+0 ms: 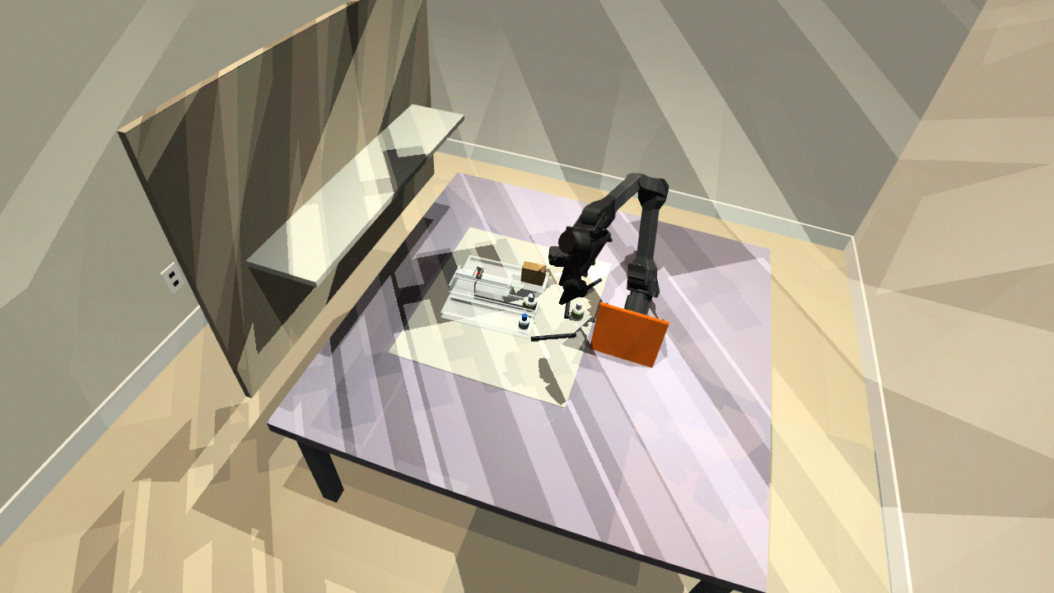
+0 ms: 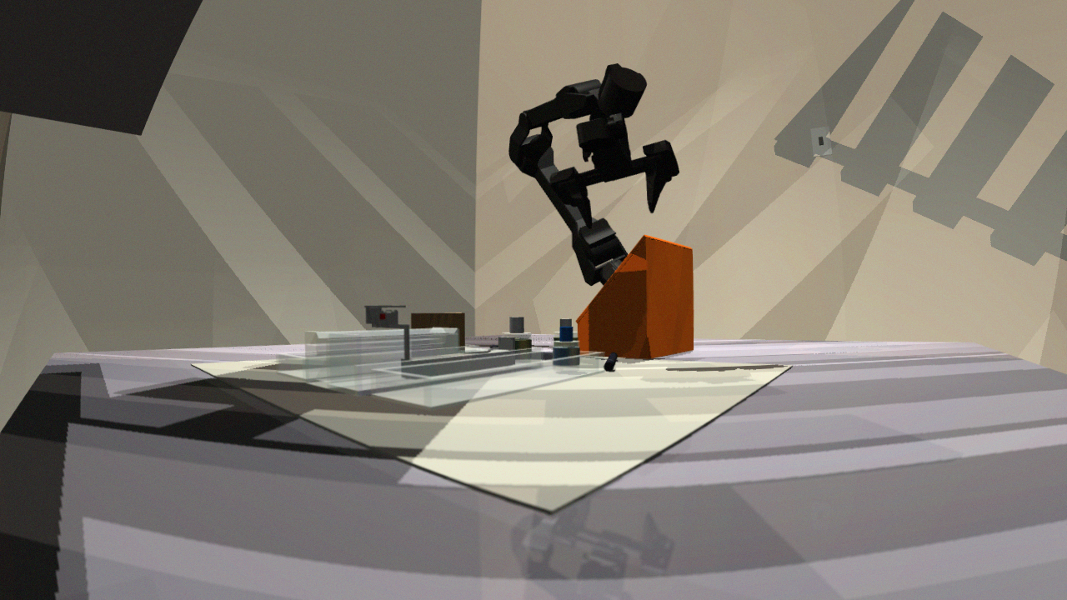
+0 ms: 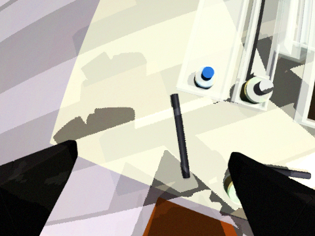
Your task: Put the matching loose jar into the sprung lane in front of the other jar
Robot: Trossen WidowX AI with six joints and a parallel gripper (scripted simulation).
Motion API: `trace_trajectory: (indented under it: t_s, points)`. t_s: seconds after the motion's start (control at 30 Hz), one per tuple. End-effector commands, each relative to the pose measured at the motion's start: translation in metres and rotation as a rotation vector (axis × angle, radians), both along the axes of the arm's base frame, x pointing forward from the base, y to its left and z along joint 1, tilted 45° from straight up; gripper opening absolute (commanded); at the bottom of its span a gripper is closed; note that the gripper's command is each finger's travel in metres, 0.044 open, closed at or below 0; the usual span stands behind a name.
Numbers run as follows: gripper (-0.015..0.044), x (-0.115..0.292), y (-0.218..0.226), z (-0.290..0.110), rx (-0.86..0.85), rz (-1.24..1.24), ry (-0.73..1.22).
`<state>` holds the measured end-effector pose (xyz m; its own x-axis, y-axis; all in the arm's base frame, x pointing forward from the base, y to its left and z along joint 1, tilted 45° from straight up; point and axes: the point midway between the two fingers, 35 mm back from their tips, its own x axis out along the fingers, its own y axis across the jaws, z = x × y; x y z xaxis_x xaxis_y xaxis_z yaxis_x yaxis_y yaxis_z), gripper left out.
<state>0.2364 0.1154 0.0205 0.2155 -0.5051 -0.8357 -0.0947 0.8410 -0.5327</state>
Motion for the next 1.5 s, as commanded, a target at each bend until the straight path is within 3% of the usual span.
trace_trajectory:
  t_s: [0.0, 0.23, 1.47]
  points:
    - [0.0440, -0.016, -0.062, 0.007, -0.087, -0.150, 0.040]
    - [0.0440, -0.063, -0.144, 0.016, -0.214, -0.392, 0.136]
    - [0.0440, -0.072, -0.194, -0.036, -0.219, -0.397, 0.137]
